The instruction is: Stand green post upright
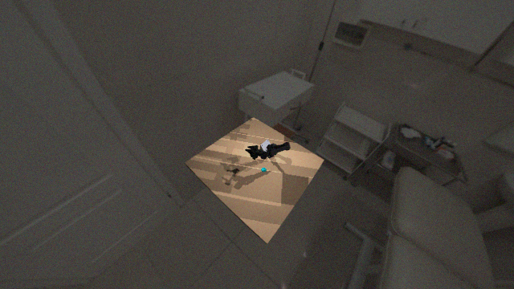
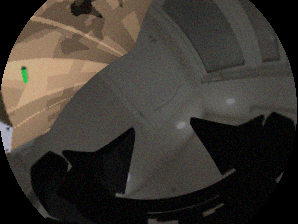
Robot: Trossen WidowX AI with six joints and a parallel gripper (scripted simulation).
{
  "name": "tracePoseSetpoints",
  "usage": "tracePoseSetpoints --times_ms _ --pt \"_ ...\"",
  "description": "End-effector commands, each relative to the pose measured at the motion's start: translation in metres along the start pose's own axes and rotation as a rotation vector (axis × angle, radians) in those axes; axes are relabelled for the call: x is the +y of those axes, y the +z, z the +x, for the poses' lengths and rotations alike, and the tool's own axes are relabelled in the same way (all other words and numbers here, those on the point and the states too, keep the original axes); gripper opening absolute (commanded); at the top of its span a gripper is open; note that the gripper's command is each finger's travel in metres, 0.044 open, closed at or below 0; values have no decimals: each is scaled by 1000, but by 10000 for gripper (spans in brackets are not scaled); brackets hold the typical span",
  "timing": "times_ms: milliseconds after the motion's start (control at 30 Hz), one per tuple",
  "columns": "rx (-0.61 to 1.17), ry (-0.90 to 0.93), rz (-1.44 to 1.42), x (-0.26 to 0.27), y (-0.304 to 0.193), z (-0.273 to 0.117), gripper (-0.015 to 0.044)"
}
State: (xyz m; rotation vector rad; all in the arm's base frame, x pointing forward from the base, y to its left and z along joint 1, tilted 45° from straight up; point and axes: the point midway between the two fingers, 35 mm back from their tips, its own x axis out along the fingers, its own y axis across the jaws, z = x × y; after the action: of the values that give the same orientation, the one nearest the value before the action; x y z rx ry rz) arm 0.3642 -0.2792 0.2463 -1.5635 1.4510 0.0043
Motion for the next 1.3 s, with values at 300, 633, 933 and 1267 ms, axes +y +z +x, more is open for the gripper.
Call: tracePoseSetpoints --times_ms 300,633,933,1267 --pt "-155 216 -31 67 24 52 232" --pt "-352 483 4 154 48 87 232" --pt "-536 725 99 230 69 94 232" --pt "-741 986 275 301 90 79 232"
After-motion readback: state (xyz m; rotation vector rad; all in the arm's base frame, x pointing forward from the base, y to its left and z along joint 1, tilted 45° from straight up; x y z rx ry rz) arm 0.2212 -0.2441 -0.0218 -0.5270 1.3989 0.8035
